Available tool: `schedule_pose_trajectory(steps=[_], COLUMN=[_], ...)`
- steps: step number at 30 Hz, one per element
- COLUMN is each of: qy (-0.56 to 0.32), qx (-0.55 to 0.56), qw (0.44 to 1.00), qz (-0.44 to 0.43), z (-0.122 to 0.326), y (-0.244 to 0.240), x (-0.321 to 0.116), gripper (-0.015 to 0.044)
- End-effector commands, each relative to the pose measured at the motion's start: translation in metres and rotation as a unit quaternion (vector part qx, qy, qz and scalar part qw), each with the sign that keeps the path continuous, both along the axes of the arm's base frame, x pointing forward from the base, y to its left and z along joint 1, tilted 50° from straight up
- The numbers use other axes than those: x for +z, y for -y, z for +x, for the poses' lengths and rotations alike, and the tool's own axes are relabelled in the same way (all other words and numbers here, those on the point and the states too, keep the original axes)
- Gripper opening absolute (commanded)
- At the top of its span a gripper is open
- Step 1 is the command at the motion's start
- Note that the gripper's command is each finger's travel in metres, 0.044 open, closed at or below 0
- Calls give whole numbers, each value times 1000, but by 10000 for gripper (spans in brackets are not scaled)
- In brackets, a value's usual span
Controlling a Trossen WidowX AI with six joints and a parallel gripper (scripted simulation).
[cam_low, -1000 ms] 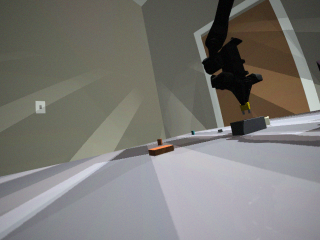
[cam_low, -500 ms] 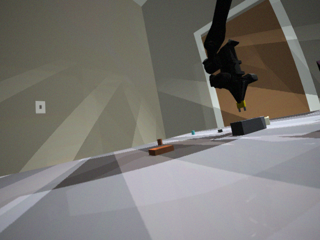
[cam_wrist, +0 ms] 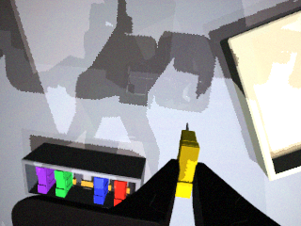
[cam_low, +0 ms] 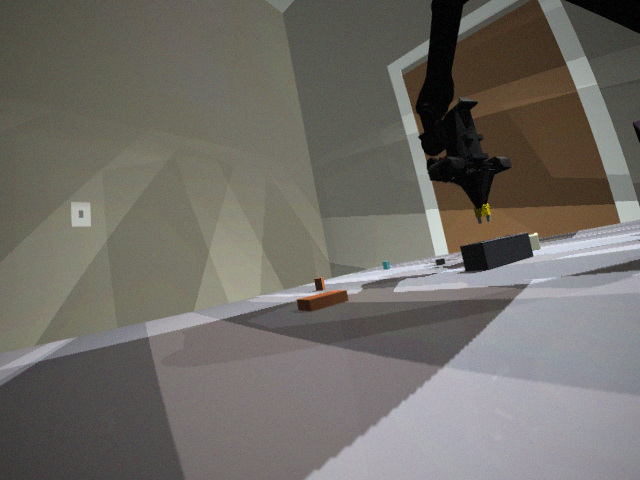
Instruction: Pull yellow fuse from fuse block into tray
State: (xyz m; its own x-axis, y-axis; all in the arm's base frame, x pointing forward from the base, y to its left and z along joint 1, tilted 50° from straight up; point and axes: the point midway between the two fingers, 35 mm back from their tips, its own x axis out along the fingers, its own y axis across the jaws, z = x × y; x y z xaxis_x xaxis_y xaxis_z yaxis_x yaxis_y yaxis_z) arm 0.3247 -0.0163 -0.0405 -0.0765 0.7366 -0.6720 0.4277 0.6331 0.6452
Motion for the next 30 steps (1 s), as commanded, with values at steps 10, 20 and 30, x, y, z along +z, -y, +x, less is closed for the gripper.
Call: schedule_pose_trajectory(steps=[10, 20, 30], qy=[-2, -2, -2], qx=[2, 4, 3], qw=[1000, 1000, 1000], qz=[2, 5, 5], z=[-4, -11, -12], y=[50, 67, 57], x=[-61, -86, -95], gripper=[0, 0, 0])
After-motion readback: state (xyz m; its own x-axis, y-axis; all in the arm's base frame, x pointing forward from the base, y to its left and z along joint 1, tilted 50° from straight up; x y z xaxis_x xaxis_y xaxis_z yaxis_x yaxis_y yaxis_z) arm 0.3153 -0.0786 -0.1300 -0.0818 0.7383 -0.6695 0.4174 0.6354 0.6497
